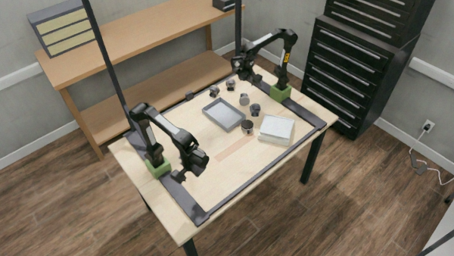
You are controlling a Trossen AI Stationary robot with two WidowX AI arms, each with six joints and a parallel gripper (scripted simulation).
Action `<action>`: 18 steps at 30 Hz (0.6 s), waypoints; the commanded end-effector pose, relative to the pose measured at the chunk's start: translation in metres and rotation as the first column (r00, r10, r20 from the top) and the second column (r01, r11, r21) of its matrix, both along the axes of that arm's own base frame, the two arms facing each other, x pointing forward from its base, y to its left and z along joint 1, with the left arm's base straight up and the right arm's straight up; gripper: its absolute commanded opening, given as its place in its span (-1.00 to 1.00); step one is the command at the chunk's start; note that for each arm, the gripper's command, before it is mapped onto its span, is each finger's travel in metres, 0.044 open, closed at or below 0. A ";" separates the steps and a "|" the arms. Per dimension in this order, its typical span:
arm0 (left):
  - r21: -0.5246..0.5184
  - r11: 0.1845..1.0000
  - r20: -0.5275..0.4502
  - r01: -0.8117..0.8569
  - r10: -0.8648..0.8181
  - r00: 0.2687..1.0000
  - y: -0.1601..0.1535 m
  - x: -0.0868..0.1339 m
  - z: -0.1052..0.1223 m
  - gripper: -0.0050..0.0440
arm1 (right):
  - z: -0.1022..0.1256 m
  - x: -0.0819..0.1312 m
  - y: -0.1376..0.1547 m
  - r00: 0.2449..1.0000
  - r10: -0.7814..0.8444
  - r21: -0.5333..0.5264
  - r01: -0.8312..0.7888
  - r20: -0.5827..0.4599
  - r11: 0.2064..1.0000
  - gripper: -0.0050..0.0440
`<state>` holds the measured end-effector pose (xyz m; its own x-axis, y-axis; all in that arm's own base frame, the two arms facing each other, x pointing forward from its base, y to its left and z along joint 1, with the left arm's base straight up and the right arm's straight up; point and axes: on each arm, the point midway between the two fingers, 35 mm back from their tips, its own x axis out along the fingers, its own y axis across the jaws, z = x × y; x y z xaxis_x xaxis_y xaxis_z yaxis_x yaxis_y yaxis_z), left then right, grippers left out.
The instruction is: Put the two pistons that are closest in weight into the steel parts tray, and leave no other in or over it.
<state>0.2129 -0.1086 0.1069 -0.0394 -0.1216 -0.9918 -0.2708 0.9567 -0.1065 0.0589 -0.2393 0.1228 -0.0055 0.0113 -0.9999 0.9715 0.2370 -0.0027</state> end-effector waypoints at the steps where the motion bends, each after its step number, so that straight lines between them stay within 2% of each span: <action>1: 0.000 0.997 0.036 0.081 -0.081 0.996 -0.003 0.005 0.009 0.75 | 0.008 0.002 -0.005 1.000 0.007 -0.031 -0.006 0.010 0.999 0.84; 8: 0.034 0.965 0.050 0.261 -0.262 0.964 -0.003 0.005 0.008 0.75 | 0.008 0.002 -0.005 1.000 0.007 -0.031 -0.006 0.010 0.999 0.84; 15: 0.071 0.900 0.060 0.430 -0.435 0.899 -0.003 0.005 0.009 0.75 | 0.008 0.002 -0.005 1.000 0.007 -0.031 -0.006 0.010 0.999 0.84; 18: 0.076 0.888 0.064 0.453 -0.458 0.887 -0.003 0.005 0.010 0.75 | 0.008 0.002 -0.005 1.000 0.007 -0.031 -0.006 0.010 0.999 0.84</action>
<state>0.2127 -0.1087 0.1076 -0.0323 -0.0467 -0.9984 0.1374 0.9892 -0.0507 0.0589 -0.2393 0.1228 -0.0055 0.0113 -0.9999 0.9715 0.2370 -0.0027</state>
